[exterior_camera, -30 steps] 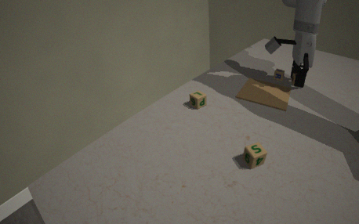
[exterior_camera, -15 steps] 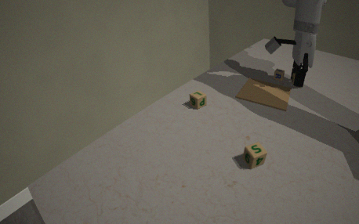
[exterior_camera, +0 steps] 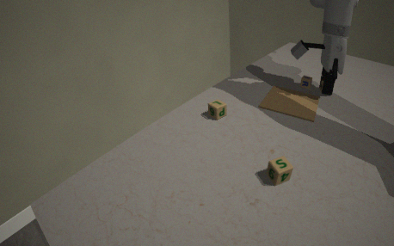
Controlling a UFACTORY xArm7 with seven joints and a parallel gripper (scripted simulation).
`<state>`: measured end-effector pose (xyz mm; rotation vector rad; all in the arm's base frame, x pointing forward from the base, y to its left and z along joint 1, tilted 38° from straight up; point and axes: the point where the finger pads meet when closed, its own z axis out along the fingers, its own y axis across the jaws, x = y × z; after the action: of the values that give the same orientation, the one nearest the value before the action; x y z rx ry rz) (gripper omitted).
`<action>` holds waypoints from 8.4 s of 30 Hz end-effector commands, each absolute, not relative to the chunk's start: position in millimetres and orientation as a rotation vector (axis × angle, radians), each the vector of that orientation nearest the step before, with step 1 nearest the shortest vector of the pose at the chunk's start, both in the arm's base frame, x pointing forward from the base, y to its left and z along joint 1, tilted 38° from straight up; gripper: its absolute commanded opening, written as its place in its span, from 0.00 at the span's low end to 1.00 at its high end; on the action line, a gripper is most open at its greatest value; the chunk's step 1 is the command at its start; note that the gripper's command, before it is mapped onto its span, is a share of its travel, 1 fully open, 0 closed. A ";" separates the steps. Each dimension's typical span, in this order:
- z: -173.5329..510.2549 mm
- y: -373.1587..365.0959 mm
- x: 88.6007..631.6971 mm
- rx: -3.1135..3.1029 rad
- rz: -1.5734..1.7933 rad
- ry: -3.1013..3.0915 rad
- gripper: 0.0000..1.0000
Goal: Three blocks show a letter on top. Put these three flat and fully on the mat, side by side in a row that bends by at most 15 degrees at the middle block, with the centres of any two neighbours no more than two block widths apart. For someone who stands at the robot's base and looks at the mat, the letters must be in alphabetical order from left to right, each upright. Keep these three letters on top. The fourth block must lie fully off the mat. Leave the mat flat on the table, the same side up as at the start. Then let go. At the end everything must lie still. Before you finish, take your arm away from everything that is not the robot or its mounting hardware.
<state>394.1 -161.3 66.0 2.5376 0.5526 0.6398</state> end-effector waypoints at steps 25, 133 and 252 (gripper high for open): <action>66.4 -161.1 394.1 2.537 0.640 0.553 0.27; 120.3 51.5 410.3 2.674 0.783 0.003 0.27; 44.5 20.5 461.3 2.674 0.783 0.003 0.27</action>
<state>460.9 19.8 44.1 2.6731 0.0017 0.7815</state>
